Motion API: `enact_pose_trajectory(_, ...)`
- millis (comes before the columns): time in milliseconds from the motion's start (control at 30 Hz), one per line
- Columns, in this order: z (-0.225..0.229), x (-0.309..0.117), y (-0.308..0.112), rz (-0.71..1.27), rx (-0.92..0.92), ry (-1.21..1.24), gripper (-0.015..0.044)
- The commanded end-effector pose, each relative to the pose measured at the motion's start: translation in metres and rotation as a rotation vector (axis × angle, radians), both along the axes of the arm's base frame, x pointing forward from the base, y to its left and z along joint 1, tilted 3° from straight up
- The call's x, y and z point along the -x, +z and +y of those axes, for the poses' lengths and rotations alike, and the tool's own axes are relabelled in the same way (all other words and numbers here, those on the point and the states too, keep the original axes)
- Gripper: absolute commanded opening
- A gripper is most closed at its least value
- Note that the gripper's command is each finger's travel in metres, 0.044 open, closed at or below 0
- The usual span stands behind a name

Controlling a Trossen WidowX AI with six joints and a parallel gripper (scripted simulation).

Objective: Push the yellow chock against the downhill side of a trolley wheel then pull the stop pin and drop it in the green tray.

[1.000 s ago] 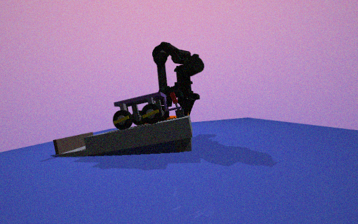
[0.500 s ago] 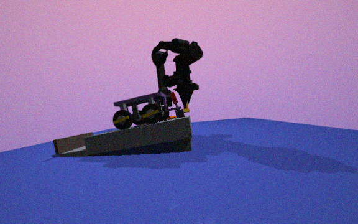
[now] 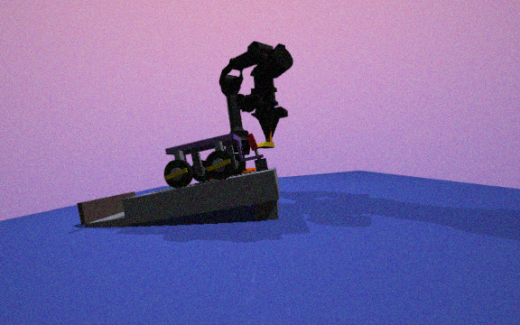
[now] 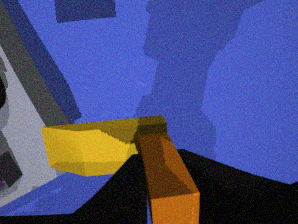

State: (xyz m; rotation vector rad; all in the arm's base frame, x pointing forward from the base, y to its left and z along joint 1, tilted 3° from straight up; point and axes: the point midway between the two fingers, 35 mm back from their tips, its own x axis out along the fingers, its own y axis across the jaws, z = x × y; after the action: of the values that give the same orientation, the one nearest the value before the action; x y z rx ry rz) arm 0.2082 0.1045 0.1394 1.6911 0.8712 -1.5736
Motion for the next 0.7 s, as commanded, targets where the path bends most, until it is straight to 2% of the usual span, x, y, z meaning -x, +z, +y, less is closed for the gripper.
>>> enact_pose_trajectory(0, 0.0, 0.0009, 0.0056, 0.002, -0.001, 0.002, 0.0)
enact_pose_trajectory(167, 0.0, 0.0009, 0.0056, 0.0, 0.001, 0.047, 0.0)
enact_pose_trajectory(667, 0.0, 0.0009, 0.0056, -0.018, 0.027, 0.559, 0.0)
